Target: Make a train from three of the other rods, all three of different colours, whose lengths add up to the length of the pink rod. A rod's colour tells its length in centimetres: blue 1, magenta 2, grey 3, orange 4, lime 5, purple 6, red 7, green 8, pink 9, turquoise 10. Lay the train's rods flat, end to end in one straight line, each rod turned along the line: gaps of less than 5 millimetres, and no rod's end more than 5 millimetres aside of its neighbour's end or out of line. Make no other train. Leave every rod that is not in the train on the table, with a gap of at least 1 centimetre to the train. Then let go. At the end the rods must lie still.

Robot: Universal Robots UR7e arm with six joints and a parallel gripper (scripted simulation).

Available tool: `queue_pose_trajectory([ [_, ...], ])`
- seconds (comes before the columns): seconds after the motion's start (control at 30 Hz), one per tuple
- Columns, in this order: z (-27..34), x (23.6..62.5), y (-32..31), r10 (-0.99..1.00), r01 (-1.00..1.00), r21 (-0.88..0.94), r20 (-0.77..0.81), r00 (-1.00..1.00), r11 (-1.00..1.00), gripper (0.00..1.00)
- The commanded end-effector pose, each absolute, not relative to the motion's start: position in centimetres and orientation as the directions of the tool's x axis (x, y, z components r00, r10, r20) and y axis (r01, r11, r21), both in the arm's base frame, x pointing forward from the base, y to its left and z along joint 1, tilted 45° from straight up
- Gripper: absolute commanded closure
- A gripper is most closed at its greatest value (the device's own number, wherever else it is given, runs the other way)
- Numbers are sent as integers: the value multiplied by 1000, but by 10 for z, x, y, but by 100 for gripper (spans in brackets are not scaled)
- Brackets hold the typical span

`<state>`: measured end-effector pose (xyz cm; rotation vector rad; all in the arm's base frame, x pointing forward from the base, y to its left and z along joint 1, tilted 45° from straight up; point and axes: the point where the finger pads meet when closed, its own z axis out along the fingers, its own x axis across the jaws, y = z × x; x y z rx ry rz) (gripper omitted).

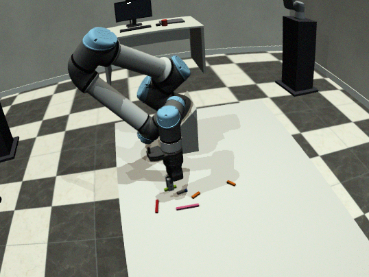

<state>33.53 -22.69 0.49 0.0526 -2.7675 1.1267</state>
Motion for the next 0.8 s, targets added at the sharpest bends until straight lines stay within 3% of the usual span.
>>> queue_pose_trajectory([
  [0.0, -6, 333, -238, 25, -90, -692, 154, -988, 716, 76],
  [0.77, -15, 332, -247, 25, -90, -692, 154, -988, 716, 76],
])
